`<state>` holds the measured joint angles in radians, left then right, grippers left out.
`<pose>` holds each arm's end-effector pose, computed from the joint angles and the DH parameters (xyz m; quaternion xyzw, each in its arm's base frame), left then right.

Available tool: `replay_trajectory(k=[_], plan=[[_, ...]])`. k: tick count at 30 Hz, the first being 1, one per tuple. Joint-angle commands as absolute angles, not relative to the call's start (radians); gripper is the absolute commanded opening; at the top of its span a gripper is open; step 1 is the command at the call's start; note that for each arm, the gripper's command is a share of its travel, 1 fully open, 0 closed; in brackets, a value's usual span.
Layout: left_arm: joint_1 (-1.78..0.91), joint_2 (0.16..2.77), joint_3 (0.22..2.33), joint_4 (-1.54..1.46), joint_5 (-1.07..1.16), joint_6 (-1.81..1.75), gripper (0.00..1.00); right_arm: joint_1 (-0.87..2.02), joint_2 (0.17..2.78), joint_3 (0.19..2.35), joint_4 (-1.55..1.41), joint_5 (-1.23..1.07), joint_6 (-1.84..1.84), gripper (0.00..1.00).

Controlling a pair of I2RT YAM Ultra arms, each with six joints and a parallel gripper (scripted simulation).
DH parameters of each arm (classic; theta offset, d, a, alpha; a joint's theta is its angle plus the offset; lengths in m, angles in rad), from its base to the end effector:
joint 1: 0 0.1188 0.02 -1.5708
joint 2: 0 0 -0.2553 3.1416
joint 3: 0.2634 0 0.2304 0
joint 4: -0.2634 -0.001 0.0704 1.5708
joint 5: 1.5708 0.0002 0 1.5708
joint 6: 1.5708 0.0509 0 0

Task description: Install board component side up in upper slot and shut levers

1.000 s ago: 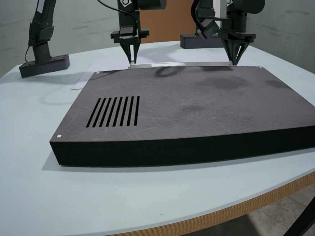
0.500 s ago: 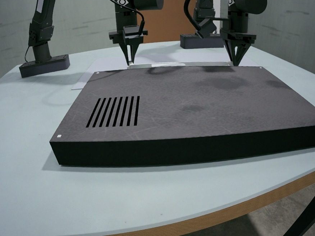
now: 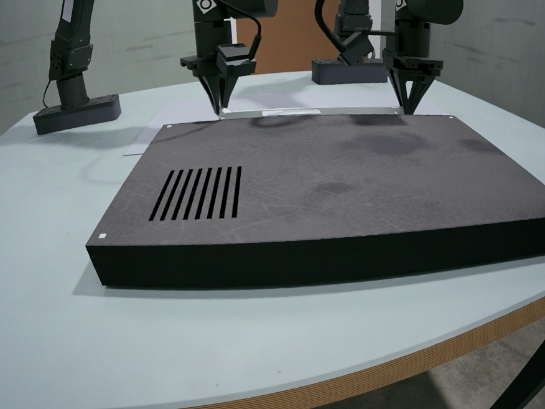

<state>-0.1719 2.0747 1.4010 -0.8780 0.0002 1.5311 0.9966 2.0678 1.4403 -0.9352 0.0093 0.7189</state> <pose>0.3516 -0.0600 0.1292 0.7522 0.6588 0.0059 0.0075 0.1939 0.3007 0.1399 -0.1384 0.9904 0.0000 0.0062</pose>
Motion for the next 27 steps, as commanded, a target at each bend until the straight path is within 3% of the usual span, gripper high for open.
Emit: replay_trajectory(k=[1,27], plan=[[-0.16,2.079,1.425,-0.895,0.008,1.545,0.03,0.981,2.043,1.422,-0.923,0.013,0.629,0.03],[-0.166,2.07,1.415,-0.883,0.002,1.538,0.03,0.945,2.024,1.393,-0.915,0.012,0.221,0.03]])
